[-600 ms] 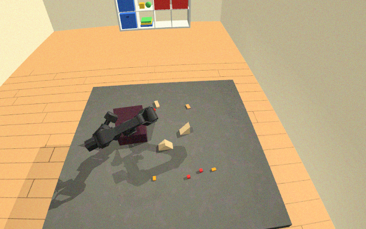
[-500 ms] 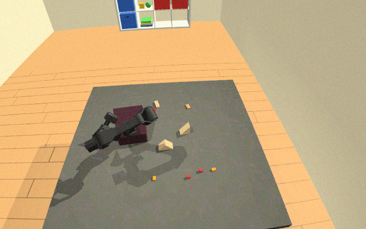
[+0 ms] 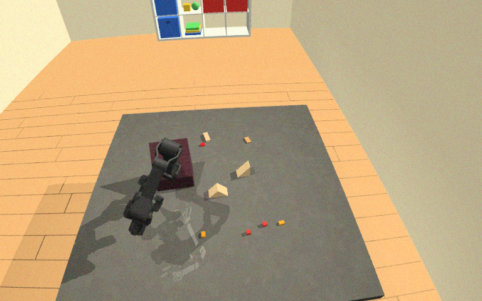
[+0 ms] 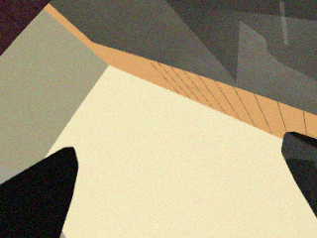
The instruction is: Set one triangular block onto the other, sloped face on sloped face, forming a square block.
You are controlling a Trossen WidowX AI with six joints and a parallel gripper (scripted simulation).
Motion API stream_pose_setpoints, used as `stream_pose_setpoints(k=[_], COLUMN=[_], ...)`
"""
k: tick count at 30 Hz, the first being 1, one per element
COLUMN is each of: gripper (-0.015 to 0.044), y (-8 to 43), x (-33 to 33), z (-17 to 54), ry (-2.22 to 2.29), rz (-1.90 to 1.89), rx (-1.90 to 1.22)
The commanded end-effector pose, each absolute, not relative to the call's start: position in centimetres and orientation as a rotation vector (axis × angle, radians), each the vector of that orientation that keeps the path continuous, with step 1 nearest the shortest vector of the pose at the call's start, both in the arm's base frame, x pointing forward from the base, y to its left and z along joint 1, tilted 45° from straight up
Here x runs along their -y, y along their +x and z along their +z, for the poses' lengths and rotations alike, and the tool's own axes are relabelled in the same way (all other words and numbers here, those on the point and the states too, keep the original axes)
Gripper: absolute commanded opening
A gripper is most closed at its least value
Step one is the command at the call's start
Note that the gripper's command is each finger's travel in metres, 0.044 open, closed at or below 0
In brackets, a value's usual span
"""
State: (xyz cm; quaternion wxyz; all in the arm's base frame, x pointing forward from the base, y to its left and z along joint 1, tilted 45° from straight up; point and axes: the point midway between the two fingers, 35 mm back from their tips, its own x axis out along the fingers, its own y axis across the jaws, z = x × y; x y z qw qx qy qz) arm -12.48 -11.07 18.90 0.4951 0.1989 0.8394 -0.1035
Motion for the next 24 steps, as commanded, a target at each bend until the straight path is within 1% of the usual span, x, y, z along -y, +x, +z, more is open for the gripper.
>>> stream_pose_setpoints(k=[1,6,12,19,24], gripper=[0.044,0.044,0.044,0.044,0.044], y=[-10.9,-7.2,-1.3,6.8,13.1], x=[14.0,17.8,21.1,22.0,20.8], z=[18.7,18.3,17.5,15.9,14.7], ry=[0.431,0.344,0.224,0.085,-0.046], rz=[-0.274,-0.305,-0.352,-0.446,-0.499], rx=[-2.059,-2.093,-2.128,-2.127,-2.119])
